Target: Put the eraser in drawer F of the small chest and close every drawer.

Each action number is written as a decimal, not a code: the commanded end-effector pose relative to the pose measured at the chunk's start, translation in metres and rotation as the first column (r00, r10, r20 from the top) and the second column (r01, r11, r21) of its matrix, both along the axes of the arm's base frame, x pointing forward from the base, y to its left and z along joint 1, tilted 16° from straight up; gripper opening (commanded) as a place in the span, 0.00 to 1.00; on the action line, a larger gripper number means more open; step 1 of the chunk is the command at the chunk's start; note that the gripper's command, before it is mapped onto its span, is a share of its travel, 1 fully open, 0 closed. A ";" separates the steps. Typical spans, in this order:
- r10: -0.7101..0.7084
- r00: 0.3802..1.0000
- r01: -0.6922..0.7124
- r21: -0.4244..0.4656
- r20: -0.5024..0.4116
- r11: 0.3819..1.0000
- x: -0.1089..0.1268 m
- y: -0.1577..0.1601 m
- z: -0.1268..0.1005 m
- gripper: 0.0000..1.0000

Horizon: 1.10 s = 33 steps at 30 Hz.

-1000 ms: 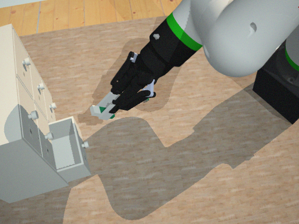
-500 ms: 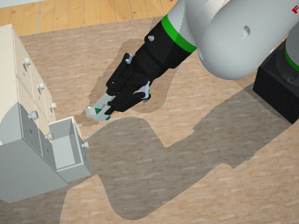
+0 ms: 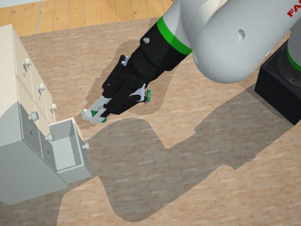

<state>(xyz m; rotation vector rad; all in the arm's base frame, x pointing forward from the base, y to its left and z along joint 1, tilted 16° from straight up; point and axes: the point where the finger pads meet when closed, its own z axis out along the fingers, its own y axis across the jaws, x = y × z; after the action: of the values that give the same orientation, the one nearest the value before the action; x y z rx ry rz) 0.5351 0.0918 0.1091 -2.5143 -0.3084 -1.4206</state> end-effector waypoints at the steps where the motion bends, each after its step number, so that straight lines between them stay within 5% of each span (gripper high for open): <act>1: -0.002 1.000 0.002 0.000 0.004 1.000 0.044 0.012 0.006 0.11; 33: -0.002 1.000 0.002 0.000 0.004 1.000 0.068 0.019 0.013 0.11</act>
<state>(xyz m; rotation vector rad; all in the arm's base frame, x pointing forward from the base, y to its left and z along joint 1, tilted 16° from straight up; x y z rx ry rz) 0.5617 0.0995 0.1159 -2.5152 -0.3065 -1.4246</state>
